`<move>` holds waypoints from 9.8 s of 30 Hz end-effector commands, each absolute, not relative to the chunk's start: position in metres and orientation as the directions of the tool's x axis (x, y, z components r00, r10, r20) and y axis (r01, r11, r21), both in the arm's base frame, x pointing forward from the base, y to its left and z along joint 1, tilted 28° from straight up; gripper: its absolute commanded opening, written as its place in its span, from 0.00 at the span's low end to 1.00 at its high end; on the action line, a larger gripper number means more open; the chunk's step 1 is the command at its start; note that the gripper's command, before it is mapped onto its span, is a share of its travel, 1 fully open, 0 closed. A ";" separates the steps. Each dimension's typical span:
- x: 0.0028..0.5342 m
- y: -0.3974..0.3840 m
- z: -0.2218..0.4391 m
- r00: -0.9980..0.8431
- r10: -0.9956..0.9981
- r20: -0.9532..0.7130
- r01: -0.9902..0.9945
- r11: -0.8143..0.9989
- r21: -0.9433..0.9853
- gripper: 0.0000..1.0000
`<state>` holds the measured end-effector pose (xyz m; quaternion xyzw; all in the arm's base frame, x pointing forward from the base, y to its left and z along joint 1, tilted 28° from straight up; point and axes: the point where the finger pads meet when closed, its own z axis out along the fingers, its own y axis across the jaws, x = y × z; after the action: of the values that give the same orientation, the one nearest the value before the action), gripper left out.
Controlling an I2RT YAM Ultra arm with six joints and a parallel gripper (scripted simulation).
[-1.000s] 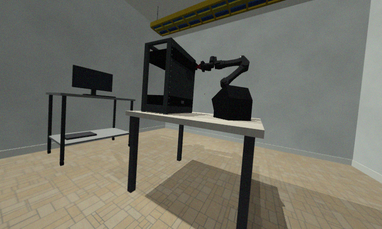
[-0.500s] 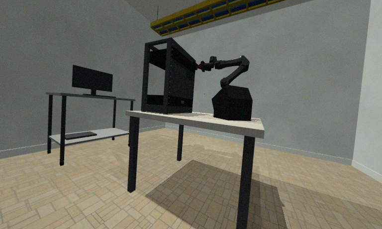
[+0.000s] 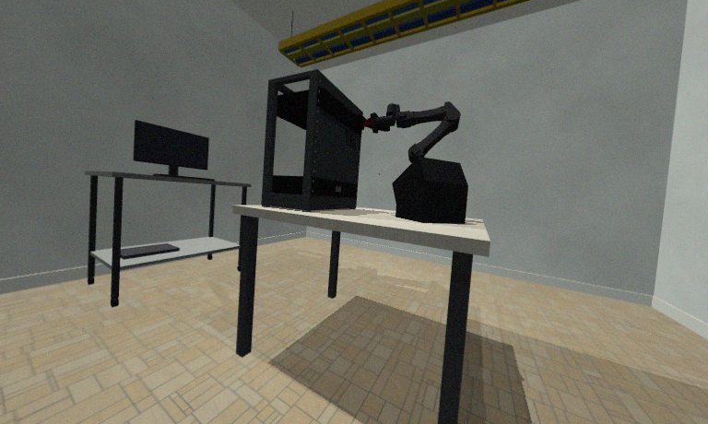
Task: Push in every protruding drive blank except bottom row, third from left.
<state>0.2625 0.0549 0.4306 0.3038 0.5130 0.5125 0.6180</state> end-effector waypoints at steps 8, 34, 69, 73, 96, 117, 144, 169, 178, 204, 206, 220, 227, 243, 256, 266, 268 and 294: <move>0.256 0.063 0.458 -0.063 0.941 -0.332 -0.396 0.281 0.874 0.00; 0.258 0.064 0.462 -0.063 0.941 -0.332 -0.396 0.281 0.874 0.00; 0.261 0.060 0.464 -0.051 0.942 -0.332 -0.393 0.287 0.874 0.00; 0.261 0.060 0.464 -0.051 0.942 -0.332 -0.393 0.287 0.874 0.00; 0.264 0.060 0.466 -0.050 0.942 -0.332 -0.393 0.287 0.874 0.00; 0.266 0.060 0.468 -0.051 0.943 -0.330 -0.392 0.285 0.875 0.00; 0.271 0.058 0.471 -0.048 0.944 -0.326 -0.391 0.282 0.876 0.00; 0.271 0.060 0.471 -0.052 0.943 -0.327 -0.392 0.282 0.875 0.00; 0.270 0.060 0.471 -0.054 0.943 -0.328 -0.393 0.282 0.875 0.00; 0.187 0.044 0.424 -0.063 0.939 -0.338 -0.366 0.293 0.883 0.00; 0.183 0.044 0.423 -0.063 0.939 -0.338 -0.366 0.294 0.883 0.00; 0.171 0.040 0.425 -0.055 0.944 -0.325 -0.385 0.280 0.879 0.00; 0.170 0.040 0.424 -0.056 0.944 -0.325 -0.383 0.280 0.880 0.00; 0.170 0.040 0.425 -0.053 0.944 -0.326 -0.388 0.281 0.878 0.00; 0.168 0.042 0.422 -0.058 0.945 -0.323 -0.381 0.279 0.882 0.00; 0.166 0.055 0.419 -0.055 0.933 -0.356 -0.380 0.310 0.871 0.00; 0.166 0.055 0.418 -0.058 0.932 -0.357 -0.378 0.310 0.873 0.00; 0.167 0.056 0.420 -0.053 0.933 -0.356 -0.383 0.310 0.870 0.00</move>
<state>0.1669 0.0558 0.4206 0.2629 0.5116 0.5354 0.6184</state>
